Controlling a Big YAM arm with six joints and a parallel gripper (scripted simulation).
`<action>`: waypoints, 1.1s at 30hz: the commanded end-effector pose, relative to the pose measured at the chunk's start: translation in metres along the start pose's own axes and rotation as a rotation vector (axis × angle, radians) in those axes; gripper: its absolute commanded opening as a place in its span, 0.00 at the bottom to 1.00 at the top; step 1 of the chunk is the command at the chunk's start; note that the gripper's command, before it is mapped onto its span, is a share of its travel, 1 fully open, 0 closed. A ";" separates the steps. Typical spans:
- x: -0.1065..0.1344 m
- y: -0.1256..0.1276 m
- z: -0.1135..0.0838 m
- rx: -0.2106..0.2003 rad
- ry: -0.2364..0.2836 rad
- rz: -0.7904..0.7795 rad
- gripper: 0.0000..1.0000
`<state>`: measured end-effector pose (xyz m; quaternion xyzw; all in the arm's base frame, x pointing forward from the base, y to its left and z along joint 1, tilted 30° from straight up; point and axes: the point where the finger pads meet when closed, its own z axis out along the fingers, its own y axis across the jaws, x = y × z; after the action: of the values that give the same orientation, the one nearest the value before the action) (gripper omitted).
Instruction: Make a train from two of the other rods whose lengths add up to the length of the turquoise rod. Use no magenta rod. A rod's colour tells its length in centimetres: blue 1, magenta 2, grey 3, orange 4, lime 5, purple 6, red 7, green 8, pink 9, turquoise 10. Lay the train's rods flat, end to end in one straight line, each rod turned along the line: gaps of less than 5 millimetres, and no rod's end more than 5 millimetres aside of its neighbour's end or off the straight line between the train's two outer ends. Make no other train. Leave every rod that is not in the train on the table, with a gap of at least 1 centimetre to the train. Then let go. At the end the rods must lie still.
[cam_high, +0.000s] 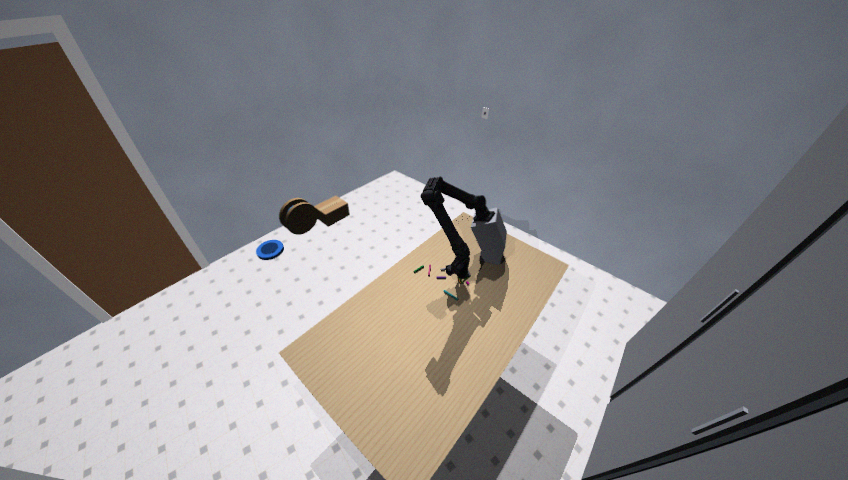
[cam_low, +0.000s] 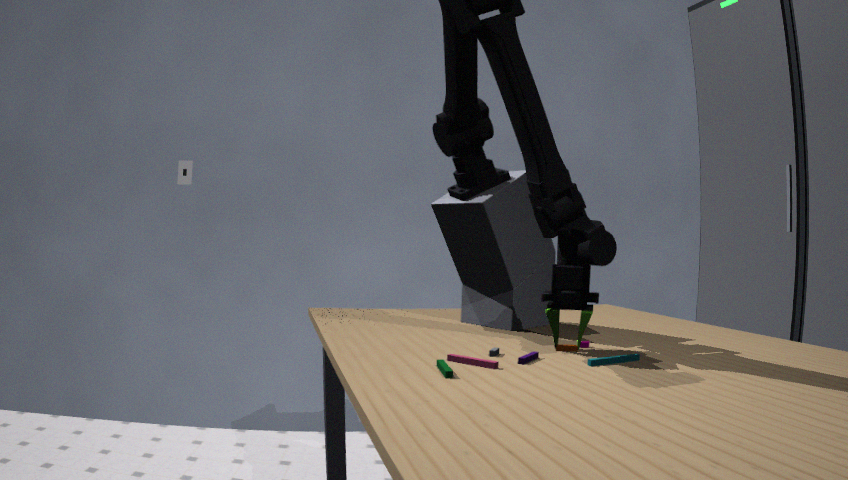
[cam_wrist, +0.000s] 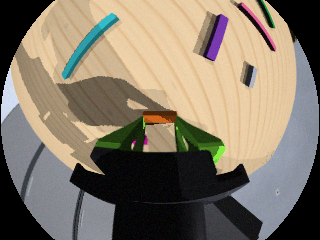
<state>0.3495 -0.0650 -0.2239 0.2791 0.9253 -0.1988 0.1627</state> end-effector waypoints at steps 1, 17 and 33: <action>0.002 -0.001 0.003 0.001 0.005 -0.005 0.35; -0.002 0.004 -0.081 -0.011 -0.013 -0.003 0.35; 0.001 0.000 -0.097 0.003 0.002 0.009 0.35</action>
<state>0.3313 -0.0189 -0.1376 0.2770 0.9263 -0.1975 0.1623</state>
